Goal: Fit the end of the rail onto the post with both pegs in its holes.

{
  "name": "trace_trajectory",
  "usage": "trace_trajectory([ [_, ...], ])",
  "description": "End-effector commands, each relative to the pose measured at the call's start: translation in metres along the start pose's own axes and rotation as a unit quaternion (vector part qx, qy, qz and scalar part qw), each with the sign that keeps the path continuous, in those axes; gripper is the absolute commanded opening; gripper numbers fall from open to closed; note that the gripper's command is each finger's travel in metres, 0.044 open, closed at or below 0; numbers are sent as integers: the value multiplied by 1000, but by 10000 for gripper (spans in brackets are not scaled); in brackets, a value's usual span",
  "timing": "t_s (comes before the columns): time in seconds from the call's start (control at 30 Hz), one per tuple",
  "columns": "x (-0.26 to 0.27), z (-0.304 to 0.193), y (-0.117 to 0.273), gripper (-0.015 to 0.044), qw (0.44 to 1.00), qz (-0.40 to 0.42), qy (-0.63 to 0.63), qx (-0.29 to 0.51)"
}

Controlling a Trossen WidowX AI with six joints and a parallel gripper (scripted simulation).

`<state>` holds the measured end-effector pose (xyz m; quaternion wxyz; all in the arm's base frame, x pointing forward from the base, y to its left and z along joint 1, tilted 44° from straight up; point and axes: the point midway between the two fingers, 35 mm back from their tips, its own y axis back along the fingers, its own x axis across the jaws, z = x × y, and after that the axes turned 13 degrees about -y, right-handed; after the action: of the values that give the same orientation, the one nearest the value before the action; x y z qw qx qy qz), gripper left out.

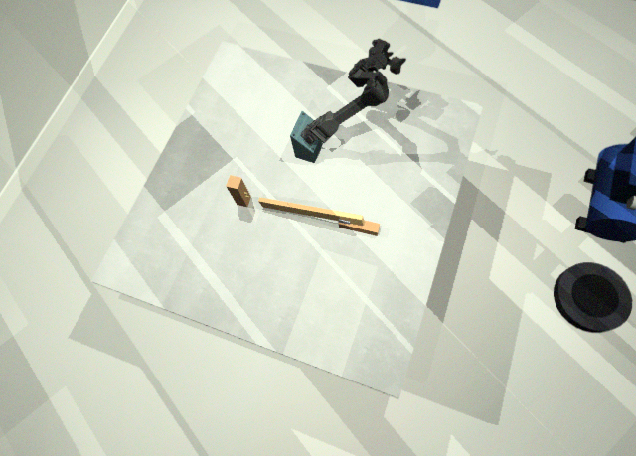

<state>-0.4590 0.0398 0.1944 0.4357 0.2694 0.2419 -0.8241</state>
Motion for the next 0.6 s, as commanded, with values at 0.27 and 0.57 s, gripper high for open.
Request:
trace_trajectory([
  [0.27,88,53,50,440,985,146,65,-70],
  [0.57,185,112,159,440,913,323,161,-190],
])
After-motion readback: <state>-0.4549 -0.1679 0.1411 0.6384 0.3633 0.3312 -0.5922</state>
